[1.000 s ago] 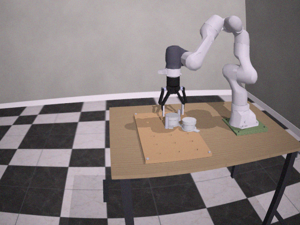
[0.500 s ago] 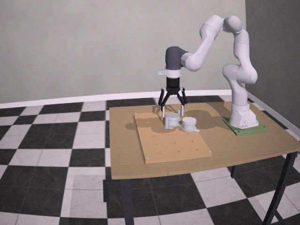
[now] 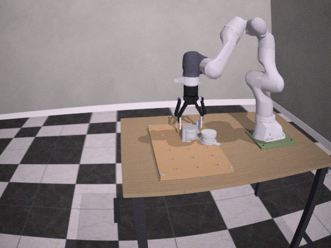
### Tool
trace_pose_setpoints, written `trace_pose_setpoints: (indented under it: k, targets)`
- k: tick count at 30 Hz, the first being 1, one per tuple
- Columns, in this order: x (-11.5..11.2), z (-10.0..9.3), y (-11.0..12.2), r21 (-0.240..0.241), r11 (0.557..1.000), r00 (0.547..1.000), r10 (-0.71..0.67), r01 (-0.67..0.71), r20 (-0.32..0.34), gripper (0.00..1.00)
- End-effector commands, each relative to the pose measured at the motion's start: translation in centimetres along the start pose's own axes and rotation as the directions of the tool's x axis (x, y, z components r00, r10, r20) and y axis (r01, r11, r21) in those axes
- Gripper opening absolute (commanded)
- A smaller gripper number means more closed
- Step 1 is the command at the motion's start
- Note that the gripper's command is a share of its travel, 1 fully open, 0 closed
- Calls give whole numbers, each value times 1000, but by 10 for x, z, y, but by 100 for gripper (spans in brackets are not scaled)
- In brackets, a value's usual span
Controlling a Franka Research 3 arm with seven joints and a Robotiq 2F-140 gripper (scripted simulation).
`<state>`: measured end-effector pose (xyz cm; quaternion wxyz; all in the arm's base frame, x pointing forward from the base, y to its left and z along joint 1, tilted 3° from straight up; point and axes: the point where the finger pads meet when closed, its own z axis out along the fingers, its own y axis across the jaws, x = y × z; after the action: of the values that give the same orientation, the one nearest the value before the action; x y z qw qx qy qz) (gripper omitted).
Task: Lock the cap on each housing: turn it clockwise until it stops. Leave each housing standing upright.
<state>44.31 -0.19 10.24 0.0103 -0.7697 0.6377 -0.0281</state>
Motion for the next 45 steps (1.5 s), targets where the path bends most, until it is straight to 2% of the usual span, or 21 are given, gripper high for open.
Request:
trace_pose_setpoints:
  k: [1,29,30,45]
  targets:
    - [0,1,0,-1,1000,1000,-2,2,2,78]
    - [0,1,0,-1,1000,1000,-2,2,2,78]
    - [0,1,0,-1,1000,1000,-2,2,2,10]
    - [0,1,0,-1,1000,1000,-2,2,2,10]
